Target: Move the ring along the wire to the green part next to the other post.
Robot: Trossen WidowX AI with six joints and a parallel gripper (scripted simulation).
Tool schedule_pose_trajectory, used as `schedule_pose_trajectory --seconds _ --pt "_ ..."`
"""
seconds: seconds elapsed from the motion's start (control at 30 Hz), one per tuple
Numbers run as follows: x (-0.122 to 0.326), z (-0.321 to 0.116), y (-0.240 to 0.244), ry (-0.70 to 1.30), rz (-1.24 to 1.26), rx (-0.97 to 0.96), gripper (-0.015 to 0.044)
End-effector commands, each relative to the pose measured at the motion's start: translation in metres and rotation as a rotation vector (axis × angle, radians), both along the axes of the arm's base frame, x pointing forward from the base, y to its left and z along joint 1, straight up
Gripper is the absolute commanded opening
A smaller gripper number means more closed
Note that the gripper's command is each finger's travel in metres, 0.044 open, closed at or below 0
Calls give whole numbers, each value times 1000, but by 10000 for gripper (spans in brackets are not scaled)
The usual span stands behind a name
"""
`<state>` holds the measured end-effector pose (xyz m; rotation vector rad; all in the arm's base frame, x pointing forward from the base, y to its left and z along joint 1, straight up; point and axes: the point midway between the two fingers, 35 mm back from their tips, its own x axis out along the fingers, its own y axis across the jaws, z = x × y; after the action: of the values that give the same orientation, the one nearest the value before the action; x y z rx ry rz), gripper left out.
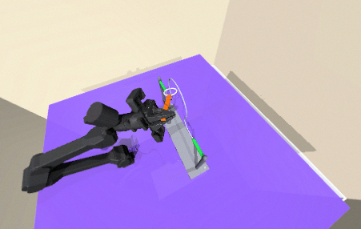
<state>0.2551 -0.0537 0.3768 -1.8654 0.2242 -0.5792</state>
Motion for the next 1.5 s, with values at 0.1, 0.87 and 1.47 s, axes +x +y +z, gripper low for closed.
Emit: schedule_pose_trajectory --seconds 0.1,0.87,1.47 --pt "0 -4 -3 -4 0 -5 -150" --pt "1 -65 -14 -3 2 352 -150" --pt "1 -131 4 0 5 799 -150"
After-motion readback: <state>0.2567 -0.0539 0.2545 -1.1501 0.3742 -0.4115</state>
